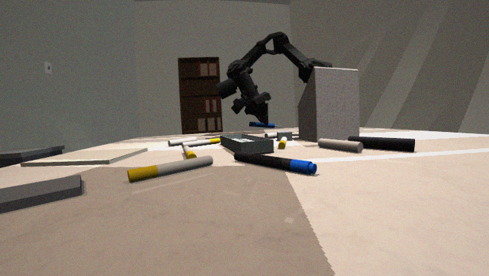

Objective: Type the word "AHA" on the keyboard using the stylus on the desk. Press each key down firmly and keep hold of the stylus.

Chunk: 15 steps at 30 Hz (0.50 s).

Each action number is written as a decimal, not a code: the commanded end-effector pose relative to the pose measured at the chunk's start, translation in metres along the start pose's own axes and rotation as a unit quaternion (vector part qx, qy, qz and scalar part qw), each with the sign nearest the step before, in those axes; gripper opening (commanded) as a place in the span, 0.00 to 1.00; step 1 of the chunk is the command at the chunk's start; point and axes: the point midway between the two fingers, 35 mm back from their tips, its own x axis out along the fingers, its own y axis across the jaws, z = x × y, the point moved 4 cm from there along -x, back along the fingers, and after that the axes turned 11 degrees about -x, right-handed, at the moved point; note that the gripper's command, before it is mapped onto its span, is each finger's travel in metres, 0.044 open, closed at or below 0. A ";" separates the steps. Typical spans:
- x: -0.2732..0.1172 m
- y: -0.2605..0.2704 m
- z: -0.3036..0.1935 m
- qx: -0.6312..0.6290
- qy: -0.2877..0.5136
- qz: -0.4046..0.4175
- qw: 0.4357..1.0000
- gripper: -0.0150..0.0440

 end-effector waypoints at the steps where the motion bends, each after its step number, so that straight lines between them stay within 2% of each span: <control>1: 0.004 0.018 0.007 -0.032 -0.059 0.029 0.997 0.25; 15: 0.000 0.062 0.031 -0.146 -0.272 0.064 0.949 0.25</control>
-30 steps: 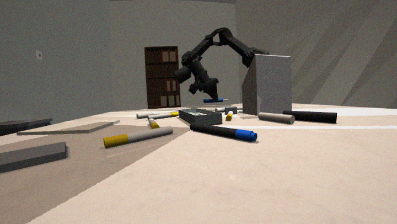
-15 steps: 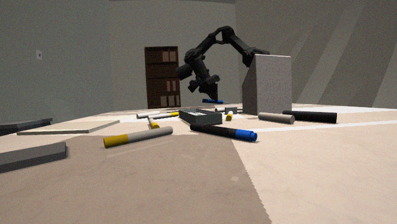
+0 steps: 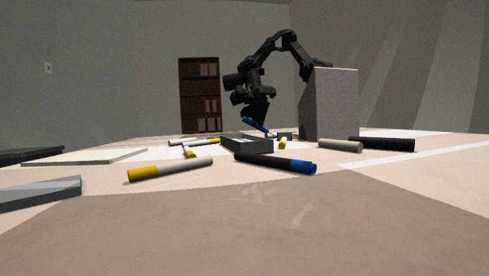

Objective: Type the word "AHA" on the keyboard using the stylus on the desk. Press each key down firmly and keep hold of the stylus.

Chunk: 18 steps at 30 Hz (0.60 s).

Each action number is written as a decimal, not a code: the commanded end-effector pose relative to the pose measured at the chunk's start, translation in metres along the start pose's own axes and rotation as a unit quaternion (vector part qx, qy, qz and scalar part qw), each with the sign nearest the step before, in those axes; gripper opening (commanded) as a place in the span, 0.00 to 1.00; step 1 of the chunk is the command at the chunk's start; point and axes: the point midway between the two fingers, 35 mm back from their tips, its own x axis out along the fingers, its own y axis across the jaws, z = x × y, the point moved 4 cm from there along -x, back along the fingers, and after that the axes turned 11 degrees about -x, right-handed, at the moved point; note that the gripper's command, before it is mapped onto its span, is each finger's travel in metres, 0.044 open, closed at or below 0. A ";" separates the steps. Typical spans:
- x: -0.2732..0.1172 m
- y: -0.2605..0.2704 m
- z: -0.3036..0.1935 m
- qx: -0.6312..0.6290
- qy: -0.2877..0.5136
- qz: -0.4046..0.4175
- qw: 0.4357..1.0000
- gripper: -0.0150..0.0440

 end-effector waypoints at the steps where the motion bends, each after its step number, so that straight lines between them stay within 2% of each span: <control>1: 0.001 0.013 0.010 -0.050 -0.078 0.006 0.996 0.25; 10: -0.004 0.035 0.028 -0.151 -0.223 -0.014 0.963 0.25; 18: -0.016 0.055 0.038 -0.247 -0.343 -0.058 0.904 0.25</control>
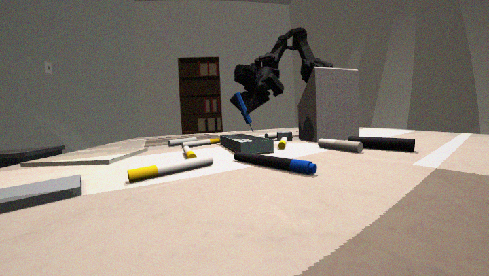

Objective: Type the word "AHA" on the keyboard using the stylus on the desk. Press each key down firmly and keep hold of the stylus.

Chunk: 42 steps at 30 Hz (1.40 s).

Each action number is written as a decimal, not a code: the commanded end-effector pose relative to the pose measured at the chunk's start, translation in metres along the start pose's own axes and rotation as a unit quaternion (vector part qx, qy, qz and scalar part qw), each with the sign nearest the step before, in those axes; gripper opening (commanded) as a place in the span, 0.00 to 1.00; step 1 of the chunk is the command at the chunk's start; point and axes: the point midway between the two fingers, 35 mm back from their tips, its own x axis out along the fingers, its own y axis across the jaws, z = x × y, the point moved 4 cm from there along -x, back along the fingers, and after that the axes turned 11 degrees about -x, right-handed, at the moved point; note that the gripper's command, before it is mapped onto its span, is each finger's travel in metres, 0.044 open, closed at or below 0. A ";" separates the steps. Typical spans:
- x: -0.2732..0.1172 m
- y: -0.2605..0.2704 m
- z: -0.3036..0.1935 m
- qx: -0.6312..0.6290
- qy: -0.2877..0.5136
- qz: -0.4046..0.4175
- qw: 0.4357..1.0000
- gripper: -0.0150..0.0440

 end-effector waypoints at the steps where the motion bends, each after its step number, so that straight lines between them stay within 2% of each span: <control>1: -0.004 0.010 0.013 -0.070 -0.075 -0.026 0.994 0.25; 6: -0.009 0.016 0.022 -0.122 -0.125 -0.051 0.983 0.25; 16: -0.007 0.015 0.020 -0.122 -0.125 -0.050 0.983 0.25; 29: 0.015 0.013 -0.003 -0.122 -0.125 -0.050 0.983 0.25; 42: 0.015 0.013 -0.004 -0.122 -0.125 -0.050 0.983 0.25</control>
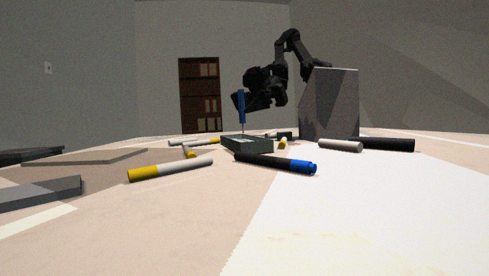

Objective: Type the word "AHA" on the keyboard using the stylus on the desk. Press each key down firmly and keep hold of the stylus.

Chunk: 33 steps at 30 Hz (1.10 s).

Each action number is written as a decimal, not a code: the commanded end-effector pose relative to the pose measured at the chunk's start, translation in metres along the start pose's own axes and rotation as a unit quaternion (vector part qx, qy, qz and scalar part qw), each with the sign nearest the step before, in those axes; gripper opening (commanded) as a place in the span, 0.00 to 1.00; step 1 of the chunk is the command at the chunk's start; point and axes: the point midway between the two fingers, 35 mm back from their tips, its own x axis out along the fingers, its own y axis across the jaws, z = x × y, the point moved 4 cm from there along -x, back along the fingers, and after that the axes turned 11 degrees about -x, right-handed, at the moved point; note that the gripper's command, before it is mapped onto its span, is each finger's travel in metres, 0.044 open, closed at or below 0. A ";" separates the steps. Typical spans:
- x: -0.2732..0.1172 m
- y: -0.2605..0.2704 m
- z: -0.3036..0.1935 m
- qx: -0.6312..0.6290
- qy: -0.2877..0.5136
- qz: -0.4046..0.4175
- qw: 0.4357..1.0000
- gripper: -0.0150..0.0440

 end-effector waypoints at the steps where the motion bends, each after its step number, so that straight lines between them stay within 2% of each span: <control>1: 0.000 0.001 0.000 -0.002 -0.003 0.002 1.000 0.25; 4: 0.001 0.002 0.001 -0.002 -0.003 0.002 1.000 0.39; 33: 0.008 0.005 -0.012 -0.002 -0.003 0.002 1.000 0.39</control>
